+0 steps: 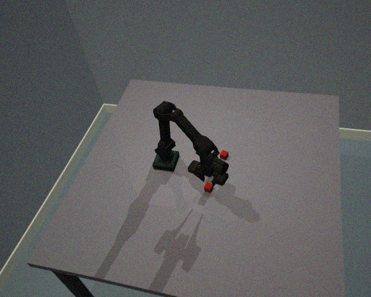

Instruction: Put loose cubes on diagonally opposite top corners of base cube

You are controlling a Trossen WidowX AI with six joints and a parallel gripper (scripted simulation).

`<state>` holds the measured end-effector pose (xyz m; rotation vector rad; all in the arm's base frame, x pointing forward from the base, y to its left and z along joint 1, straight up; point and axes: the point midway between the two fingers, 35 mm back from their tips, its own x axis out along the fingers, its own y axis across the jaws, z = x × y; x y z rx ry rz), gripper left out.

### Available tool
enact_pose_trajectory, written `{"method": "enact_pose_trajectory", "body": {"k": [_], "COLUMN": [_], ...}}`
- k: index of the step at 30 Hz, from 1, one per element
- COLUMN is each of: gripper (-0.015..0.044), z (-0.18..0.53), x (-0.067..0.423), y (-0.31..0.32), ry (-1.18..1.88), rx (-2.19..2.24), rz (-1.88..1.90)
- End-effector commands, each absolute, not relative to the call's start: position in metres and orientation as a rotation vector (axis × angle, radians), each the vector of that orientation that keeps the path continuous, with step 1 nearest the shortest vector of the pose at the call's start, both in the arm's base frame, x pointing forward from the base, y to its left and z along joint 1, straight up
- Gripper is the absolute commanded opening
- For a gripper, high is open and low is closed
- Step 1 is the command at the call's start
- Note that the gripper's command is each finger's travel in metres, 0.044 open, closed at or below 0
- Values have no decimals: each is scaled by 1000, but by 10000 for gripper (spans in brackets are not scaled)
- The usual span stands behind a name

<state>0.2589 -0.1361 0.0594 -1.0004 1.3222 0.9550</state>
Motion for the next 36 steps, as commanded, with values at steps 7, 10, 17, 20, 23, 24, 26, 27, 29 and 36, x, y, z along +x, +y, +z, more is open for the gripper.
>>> {"method": "enact_pose_trajectory", "body": {"k": [7, 10, 17, 20, 23, 24, 26, 27, 29, 36], "gripper": [265, 265, 265, 265, 265, 239, 186, 160, 108, 105], "z": [43, 38, 27, 22, 19, 19, 19, 19, 19, 27], "x": [257, 257, 257, 257, 257, 257, 257, 257, 257, 258], "y": [-136, -136, -136, -136, -136, -136, -136, -136, -136, -137], "ry": [1333, 1333, 1333, 1333, 1333, 1333, 1333, 1333, 1333, 1333], "rx": [-993, -993, -993, -993, -993, -993, -993, -993, -993, -993], "rz": [959, 959, 959, 959, 959, 959, 959, 959, 959, 959]}}
